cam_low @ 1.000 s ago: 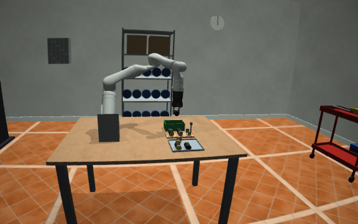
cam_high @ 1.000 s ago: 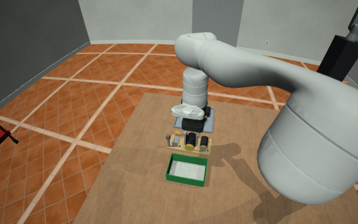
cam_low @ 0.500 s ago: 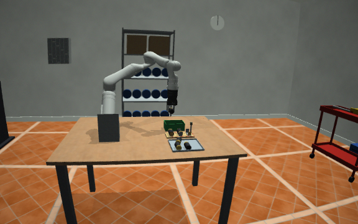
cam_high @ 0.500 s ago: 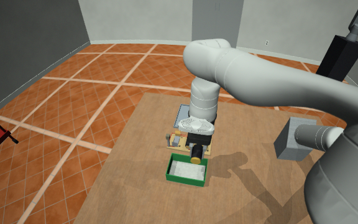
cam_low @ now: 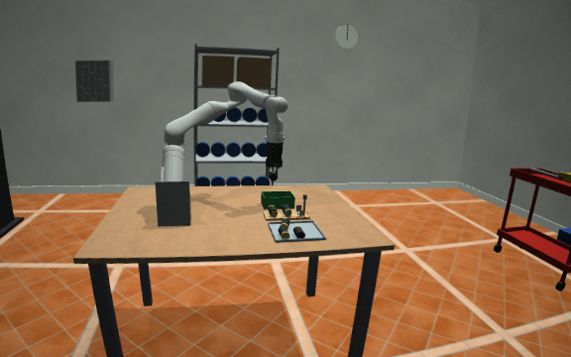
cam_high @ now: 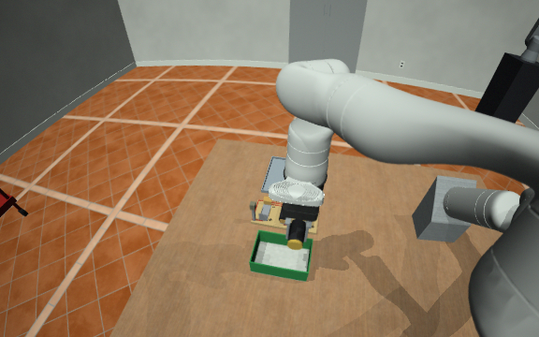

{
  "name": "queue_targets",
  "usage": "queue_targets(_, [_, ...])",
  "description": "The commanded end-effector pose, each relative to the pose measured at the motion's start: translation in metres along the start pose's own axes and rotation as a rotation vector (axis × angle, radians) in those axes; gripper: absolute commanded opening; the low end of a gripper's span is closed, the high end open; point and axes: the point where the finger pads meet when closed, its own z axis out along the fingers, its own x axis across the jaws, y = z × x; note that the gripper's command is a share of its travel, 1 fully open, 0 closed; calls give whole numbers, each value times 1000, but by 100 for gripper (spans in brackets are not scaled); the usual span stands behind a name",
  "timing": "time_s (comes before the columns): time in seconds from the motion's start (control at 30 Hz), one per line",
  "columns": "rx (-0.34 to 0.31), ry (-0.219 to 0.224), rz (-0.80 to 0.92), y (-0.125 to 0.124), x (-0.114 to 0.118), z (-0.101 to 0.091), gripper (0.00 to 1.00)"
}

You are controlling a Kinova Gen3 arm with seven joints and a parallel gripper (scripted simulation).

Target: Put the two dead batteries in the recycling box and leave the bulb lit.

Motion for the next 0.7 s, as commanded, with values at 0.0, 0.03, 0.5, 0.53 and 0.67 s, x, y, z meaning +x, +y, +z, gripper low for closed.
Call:
queue_targets(0.0, [0, 2, -2, 0, 1, -1, 57])
queue_targets(0.03, [0, 2, -3, 0, 1, -1, 57])
queue_targets(0.5, [0, 2, -5, 0, 1, 5, 57])
queue_targets(0.53, [0, 2, -5, 0, 1, 12, 57])
queue_targets(0.67, [0, 2, -5, 0, 1, 50, 57])
